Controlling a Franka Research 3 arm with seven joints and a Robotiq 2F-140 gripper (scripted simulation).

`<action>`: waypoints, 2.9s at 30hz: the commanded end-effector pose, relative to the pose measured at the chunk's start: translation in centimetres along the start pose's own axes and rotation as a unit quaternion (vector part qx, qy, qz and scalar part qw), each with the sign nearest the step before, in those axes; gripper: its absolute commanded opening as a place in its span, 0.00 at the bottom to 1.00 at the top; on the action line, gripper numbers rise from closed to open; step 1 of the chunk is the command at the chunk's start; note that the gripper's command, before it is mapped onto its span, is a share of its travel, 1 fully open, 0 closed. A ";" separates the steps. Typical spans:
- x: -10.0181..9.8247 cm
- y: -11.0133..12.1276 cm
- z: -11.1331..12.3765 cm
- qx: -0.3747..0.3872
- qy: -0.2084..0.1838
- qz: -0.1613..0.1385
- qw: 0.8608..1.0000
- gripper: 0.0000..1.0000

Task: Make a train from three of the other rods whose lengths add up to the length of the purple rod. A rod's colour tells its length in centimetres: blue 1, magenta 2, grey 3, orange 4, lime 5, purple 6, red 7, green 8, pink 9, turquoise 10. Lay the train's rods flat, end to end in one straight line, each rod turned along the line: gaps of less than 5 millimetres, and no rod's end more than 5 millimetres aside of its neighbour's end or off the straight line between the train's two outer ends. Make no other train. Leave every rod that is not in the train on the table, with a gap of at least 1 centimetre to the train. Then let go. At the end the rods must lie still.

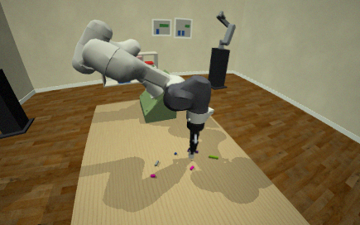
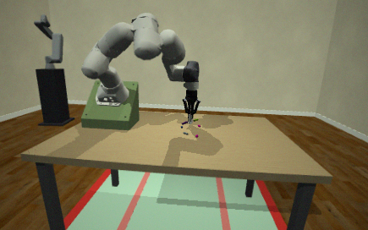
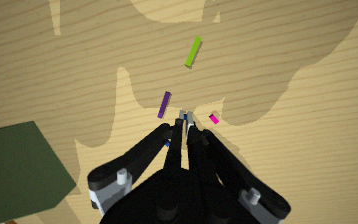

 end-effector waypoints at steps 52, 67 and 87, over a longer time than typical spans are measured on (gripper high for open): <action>1.2 0.1 0.1 0.003 0.001 0.001 1.000 0.03; 1.2 0.1 0.1 0.003 0.001 0.001 1.000 0.03; 1.2 0.1 0.1 0.003 0.001 0.001 1.000 0.08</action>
Point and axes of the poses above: the point where the finger pads meet when closed, its own x axis out along the fingers, its own y axis across the jaws, z = x × y, the point moved 9 cm from there along -x, back along the fingers, and after that the axes turned 14 degrees about -x, right-handed, at the moved point
